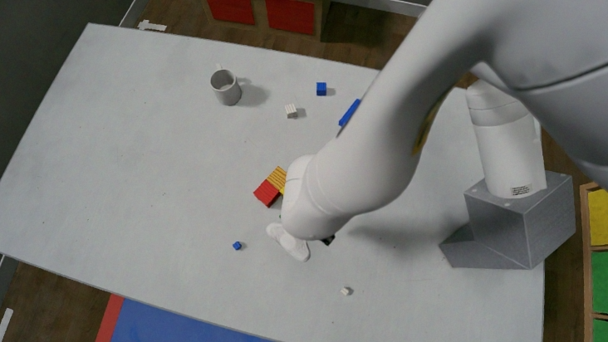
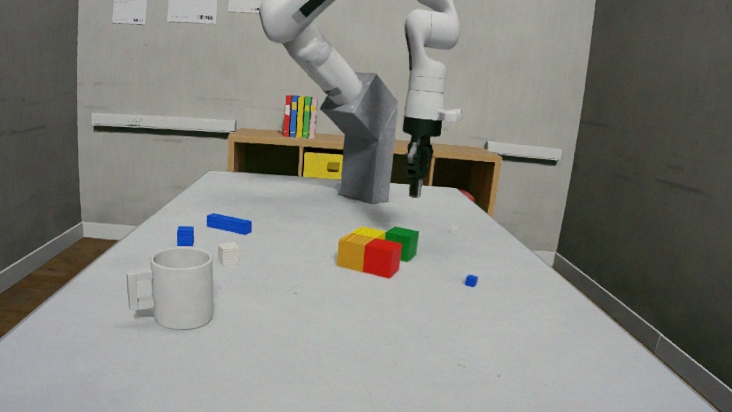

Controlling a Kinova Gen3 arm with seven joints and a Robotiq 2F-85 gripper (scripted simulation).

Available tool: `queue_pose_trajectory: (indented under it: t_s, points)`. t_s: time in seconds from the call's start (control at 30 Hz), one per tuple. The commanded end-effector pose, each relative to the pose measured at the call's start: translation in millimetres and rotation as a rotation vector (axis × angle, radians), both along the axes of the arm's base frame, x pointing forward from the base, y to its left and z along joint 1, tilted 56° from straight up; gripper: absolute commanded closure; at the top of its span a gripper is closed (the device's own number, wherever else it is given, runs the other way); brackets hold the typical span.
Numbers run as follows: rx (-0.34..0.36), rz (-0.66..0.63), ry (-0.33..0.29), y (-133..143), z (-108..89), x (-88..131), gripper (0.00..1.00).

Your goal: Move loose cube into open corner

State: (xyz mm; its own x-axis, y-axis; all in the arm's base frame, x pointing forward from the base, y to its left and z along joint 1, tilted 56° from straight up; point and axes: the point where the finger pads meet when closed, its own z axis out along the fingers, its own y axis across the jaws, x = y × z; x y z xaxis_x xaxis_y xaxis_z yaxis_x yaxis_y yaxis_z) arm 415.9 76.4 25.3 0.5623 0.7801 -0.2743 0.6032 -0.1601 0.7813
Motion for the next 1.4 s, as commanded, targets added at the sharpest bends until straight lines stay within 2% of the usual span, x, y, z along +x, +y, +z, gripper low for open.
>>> queue_pose_trajectory:
  t_s: [0.0,0.57,1.37]
  points:
    - [0.005,0.001,-0.008,3,-0.6,0,0.9]
    - [0.006,0.002,-0.009,-3,-6.6,7,0.9]
    - [0.008,0.003,-0.009,-37,-39.0,40,0.9]
